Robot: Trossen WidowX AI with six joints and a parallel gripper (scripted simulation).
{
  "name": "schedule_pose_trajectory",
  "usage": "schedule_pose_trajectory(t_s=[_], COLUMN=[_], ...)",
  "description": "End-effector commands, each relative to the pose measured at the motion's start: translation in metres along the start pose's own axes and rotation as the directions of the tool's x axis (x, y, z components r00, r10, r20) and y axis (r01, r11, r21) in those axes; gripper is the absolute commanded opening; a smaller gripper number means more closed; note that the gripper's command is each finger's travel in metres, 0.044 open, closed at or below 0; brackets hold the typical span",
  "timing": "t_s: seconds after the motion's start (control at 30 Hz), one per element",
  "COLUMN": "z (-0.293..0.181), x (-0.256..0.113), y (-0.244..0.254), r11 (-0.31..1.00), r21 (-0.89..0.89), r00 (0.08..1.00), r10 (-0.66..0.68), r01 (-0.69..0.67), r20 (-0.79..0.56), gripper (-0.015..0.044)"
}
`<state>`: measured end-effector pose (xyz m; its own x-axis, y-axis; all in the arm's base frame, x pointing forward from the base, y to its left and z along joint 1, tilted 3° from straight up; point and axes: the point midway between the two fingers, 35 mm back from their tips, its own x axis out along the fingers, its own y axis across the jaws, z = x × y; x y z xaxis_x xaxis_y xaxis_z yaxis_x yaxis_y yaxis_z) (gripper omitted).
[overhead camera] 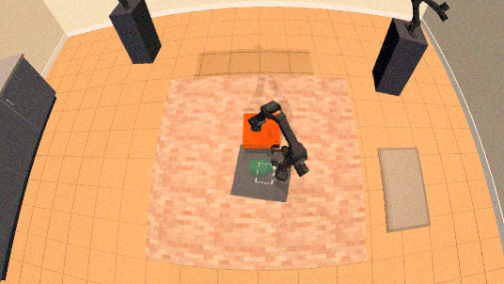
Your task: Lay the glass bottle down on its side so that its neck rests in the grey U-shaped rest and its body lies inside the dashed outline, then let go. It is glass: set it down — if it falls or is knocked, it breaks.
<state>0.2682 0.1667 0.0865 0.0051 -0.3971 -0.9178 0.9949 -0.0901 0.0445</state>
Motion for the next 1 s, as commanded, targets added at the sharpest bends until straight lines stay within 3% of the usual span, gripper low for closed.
schedule_pose_trajectory(t_s=[0.0,0.97], z=[-0.008,-0.025], x=[0.005,0.013], y=[-0.001,-0.003], r11=[1.0,1.0], r21=[0.002,-0.011], r00=[1.0,1.0], r10=[-0.004,0.014], r01=[0.004,-0.014], r20=[-0.001,-0.002], gripper=[0.013,0.013])
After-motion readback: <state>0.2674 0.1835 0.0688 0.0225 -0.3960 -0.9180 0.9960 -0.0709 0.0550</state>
